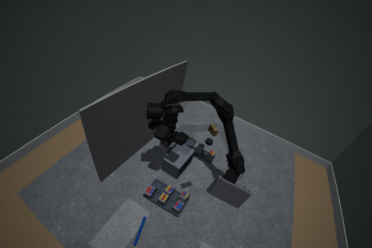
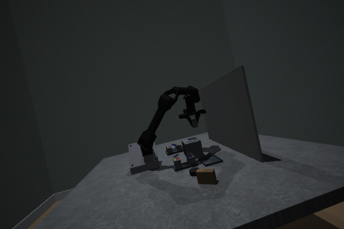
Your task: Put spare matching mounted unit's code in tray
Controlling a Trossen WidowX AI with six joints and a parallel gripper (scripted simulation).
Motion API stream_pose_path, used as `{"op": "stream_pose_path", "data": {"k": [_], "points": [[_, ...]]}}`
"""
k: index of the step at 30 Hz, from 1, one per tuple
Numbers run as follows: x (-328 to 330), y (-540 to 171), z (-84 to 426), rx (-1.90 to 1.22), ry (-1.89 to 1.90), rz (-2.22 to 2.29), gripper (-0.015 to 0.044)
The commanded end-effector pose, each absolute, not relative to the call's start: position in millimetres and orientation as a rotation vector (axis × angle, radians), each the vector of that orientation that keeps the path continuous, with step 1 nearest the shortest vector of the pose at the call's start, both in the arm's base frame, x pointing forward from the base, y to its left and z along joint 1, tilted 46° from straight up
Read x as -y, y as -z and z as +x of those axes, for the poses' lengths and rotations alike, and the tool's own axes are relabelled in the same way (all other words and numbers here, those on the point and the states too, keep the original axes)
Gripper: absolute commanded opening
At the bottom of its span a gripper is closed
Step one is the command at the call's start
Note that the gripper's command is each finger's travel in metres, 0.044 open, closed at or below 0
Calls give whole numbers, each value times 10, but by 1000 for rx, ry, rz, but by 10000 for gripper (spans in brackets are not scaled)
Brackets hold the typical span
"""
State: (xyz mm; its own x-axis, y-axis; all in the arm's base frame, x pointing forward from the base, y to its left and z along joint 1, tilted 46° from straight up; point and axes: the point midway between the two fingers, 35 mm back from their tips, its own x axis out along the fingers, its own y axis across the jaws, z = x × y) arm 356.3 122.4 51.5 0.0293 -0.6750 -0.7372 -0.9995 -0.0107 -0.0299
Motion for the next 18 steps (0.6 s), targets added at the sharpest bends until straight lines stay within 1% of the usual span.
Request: {"op": "stream_pose_path", "data": {"k": [1,10,18], "points": [[-987,-754,3607,-1703,-741,-1754,0],[-432,-1269,3630,-1707,-732,-1760,0],[66,-1704,3526,-1722,-714,-1768,0]]}}
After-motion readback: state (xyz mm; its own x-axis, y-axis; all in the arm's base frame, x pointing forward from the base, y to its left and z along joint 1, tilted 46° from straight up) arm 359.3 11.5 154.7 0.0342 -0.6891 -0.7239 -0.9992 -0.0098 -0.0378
